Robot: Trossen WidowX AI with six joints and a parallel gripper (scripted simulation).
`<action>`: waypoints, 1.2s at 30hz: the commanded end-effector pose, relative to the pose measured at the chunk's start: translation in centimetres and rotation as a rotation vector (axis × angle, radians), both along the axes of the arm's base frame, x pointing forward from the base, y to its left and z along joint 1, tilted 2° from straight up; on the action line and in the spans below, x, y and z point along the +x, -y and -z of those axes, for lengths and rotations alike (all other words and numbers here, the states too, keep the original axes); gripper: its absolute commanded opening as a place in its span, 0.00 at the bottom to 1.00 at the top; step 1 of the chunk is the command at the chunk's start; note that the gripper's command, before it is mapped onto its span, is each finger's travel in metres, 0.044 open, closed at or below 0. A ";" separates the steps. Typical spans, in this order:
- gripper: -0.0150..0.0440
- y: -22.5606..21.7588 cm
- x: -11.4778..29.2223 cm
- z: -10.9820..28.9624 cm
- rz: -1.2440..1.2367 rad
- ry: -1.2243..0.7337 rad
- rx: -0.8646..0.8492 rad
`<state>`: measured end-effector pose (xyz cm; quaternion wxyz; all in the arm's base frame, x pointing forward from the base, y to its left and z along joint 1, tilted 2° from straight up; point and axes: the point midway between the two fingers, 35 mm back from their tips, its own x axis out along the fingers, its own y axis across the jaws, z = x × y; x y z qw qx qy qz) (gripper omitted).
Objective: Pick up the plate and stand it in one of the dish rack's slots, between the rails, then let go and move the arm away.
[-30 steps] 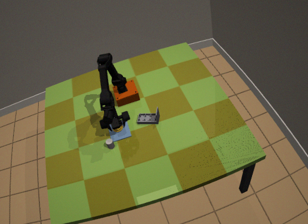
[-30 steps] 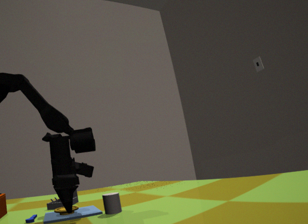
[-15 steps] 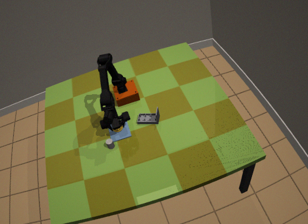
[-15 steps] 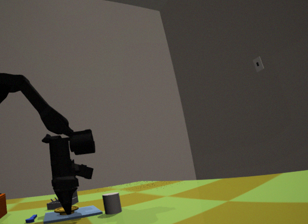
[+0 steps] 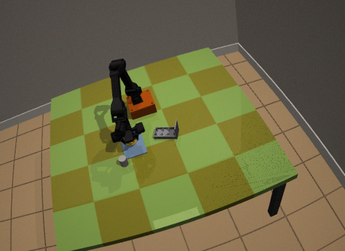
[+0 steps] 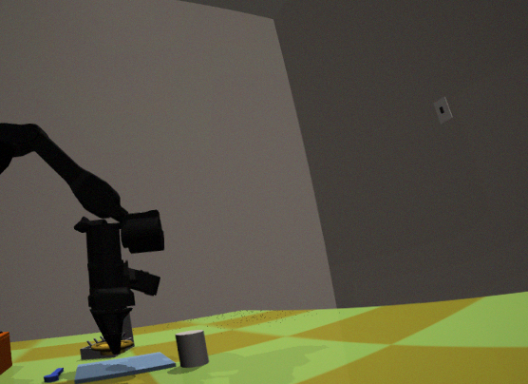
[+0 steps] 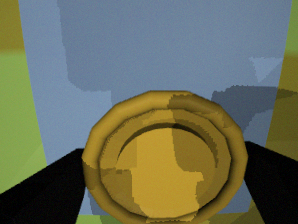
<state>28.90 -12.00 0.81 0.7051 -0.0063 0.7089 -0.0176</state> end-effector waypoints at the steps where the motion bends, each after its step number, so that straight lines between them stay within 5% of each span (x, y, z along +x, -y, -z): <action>1: 0.25 0.3 0.8 -2.5 0.000 0.016 -0.010; 27: 0.25 -0.3 1.0 -14.4 0.000 0.017 -0.010; 36: 0.25 -0.8 0.8 -15.0 -0.087 0.013 -0.010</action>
